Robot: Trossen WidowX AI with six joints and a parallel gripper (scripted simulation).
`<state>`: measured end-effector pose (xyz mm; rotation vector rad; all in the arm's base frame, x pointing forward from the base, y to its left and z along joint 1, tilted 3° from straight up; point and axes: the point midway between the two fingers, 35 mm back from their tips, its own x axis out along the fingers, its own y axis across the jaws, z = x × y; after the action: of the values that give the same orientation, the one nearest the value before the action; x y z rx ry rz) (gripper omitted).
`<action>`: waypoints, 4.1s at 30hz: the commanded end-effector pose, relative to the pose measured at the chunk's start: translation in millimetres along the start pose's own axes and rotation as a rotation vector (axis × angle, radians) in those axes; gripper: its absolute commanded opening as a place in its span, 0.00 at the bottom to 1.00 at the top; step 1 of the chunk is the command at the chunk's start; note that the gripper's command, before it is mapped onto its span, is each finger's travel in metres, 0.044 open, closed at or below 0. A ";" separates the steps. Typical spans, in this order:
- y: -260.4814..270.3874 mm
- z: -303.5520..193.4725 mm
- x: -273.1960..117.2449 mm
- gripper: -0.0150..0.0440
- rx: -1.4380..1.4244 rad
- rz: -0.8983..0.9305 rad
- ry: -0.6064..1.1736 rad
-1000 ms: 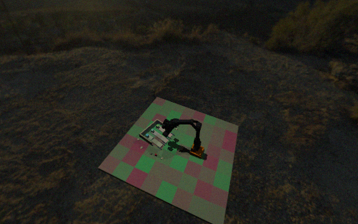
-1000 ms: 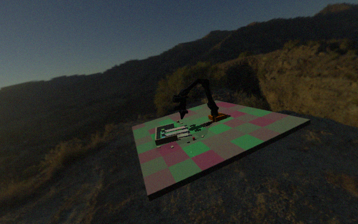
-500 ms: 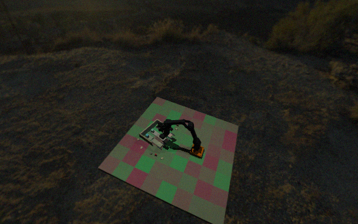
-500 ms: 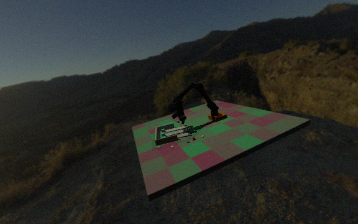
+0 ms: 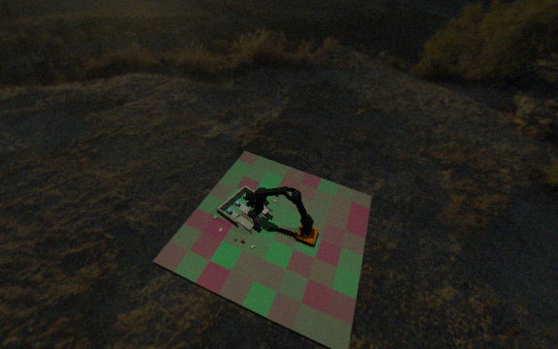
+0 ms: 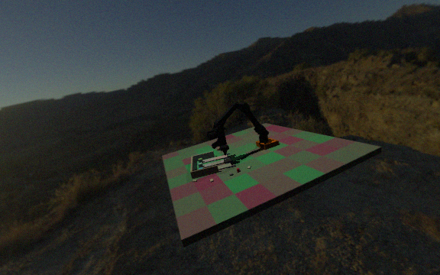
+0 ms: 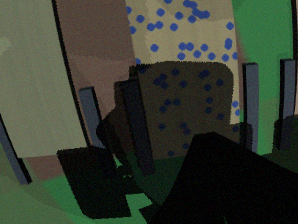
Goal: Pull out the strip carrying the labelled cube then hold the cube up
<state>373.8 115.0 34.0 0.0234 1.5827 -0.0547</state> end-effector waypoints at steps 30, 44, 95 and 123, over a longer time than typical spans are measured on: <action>-2.6 -7.2 45.0 0.25 0.003 0.000 0.009; -2.6 -7.3 45.7 0.25 0.003 0.000 0.009; -2.4 -11.7 49.7 0.25 0.003 0.000 0.009; -2.8 -54.7 51.2 0.25 0.003 0.000 0.013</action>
<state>329.3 113.9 -11.8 0.0283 1.5725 -0.0542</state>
